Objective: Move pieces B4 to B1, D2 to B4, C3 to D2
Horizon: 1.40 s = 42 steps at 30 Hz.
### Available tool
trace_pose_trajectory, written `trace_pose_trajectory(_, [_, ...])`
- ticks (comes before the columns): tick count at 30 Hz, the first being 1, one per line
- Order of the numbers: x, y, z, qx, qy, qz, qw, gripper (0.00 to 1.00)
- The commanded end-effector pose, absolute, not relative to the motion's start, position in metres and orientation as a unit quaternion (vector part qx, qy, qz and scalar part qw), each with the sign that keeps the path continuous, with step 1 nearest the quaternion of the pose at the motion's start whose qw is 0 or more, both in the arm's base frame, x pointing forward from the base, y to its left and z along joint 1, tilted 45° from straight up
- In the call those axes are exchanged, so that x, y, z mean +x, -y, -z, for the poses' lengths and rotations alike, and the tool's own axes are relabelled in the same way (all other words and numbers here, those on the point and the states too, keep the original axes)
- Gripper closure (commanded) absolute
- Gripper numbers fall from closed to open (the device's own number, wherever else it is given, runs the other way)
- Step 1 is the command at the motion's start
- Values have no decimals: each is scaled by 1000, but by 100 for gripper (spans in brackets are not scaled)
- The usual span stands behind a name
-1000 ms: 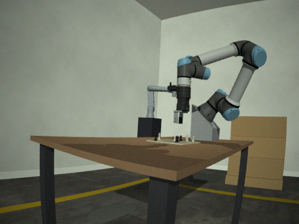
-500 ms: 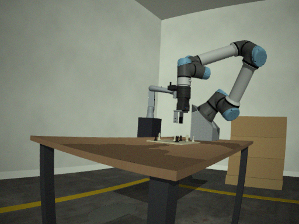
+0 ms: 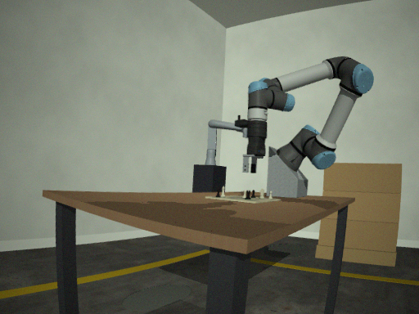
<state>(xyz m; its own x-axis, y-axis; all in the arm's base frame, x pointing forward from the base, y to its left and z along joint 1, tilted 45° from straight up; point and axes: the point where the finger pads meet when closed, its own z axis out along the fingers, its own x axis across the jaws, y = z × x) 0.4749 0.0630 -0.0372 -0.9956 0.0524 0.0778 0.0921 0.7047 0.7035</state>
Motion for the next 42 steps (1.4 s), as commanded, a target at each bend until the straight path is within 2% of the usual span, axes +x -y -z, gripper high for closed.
trace_pose_trajectory(1, [473,-61,39,-70,921,381,38,0])
trace_pose_trajectory(12, [462,-54,47,-201,902,371,92,0])
trace_pose_trajectory(27, [441,-45,61,-491,783,319,211,0])
trace_pose_trajectory(42, [433,-42,67,-620,685,278,264,0])
